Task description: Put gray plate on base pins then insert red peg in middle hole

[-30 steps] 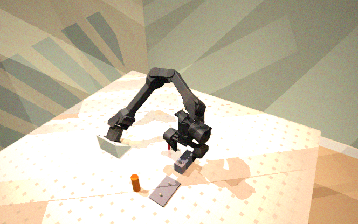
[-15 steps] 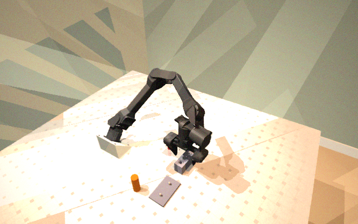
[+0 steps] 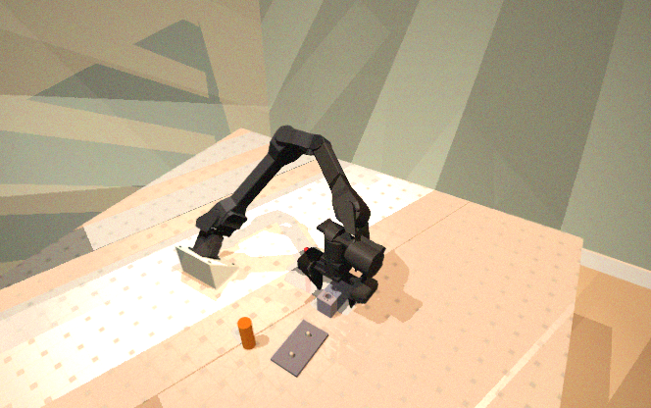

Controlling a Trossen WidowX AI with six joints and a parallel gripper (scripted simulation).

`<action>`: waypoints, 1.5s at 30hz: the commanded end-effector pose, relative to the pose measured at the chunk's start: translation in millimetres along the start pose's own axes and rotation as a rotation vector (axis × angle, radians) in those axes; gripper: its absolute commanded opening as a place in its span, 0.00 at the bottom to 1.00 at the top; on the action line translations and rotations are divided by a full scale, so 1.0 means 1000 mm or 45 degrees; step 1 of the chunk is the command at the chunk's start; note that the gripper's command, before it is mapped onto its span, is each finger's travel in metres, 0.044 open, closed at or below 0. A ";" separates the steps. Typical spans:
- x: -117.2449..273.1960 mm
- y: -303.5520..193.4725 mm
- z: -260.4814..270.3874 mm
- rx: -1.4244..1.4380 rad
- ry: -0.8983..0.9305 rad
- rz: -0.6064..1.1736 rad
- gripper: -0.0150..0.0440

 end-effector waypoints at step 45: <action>0.035 -0.003 -0.006 -0.061 -0.014 0.001 0.25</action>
Point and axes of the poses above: the point midway between the two fingers, 35 mm back from their tips, its own x axis back along the fingers, its own z axis across the jaws, y = z × x, the point moved 3 cm from there along x, back along the fingers, and after that the axes turned 15 degrees about x, right-handed, at the moved point
